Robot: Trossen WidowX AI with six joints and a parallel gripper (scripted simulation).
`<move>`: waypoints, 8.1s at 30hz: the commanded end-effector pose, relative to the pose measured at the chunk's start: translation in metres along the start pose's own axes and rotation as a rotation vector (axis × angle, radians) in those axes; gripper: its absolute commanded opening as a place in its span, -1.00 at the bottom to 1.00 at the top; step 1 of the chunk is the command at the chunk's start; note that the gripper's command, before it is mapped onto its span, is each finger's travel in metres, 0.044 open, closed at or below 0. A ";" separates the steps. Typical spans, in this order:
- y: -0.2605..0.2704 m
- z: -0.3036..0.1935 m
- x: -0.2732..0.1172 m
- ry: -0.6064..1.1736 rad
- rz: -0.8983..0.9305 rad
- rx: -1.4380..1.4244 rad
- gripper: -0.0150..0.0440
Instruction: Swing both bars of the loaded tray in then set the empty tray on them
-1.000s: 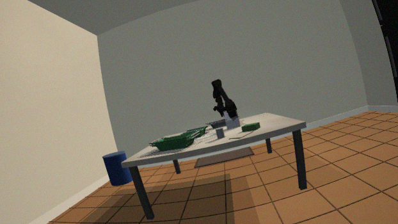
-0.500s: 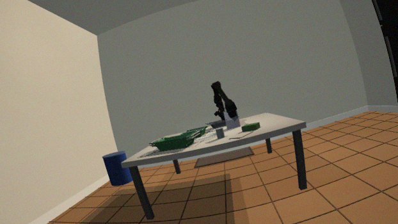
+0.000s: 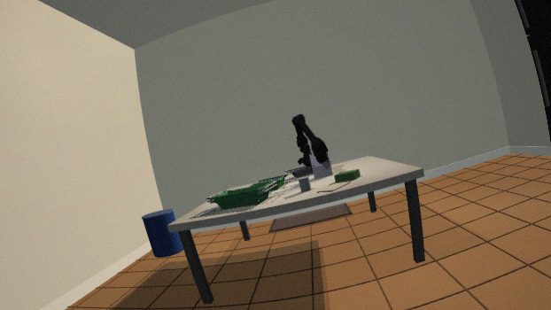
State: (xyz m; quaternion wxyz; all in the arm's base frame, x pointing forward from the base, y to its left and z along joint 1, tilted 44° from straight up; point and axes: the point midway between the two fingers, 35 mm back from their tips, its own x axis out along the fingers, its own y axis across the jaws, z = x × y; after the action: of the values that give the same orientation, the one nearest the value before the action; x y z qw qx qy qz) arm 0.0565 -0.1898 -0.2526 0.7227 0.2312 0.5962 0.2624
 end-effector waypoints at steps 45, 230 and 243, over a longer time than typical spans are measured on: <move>0.001 0.001 0.000 -0.005 0.004 0.005 -0.45; 0.235 0.306 -0.178 -0.027 0.009 -1.226 -0.49; 0.236 0.305 -0.178 -0.027 0.009 -1.226 -0.49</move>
State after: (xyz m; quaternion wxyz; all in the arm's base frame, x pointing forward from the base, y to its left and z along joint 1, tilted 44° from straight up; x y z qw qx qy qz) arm 0.3047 -0.1322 0.0852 0.7246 -0.2195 0.3310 0.5632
